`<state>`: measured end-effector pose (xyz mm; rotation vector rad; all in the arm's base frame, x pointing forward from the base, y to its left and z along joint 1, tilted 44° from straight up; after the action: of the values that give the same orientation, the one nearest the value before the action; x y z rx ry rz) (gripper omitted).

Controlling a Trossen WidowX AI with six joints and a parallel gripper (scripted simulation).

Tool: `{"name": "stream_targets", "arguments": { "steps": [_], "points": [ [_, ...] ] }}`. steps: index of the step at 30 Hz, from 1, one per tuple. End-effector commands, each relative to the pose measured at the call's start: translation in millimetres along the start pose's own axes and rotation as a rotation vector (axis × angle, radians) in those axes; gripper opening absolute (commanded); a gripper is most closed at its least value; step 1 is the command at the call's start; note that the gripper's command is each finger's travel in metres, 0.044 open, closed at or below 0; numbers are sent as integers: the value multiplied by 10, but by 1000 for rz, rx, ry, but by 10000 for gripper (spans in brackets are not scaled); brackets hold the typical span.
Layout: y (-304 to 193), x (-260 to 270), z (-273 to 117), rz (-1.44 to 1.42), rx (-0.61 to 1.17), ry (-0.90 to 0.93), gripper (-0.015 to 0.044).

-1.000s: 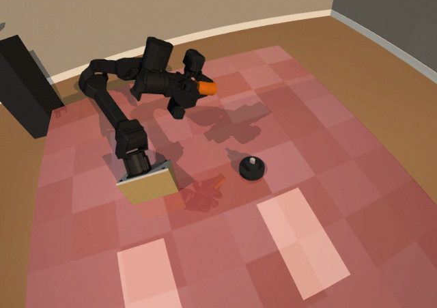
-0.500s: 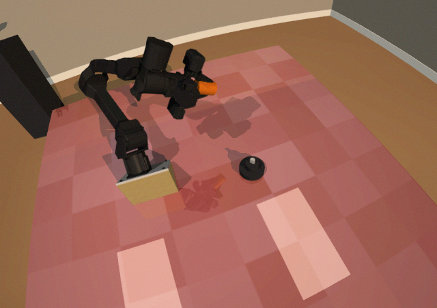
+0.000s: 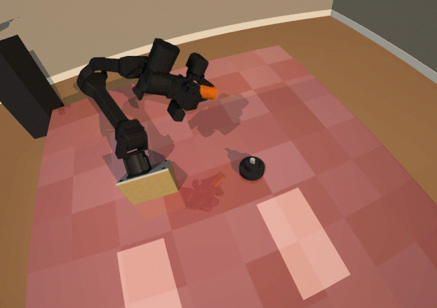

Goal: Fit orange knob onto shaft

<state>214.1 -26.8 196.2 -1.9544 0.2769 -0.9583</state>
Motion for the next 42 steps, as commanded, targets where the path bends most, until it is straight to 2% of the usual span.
{"name": "stream_targets", "arguments": {
  "steps": [1,37,42],
  "points": [
    [-3,18,52,-9,-19,-62,0],
    [4,-121,798,-17,-208,-891,0],
    [27,-177,875,-20,-214,-912,0]
  ]
}}
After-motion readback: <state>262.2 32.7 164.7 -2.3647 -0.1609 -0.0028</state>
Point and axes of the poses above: the point midway between the two fingers, 35 mm back from their tips, its own z axis out along the fingers, its own x axis across the jaws, y = z × x, the point moved 4 cm from there along -z, back along the fingers, and after that the axes turned 13 degrees about z, right-handed, at the moved point
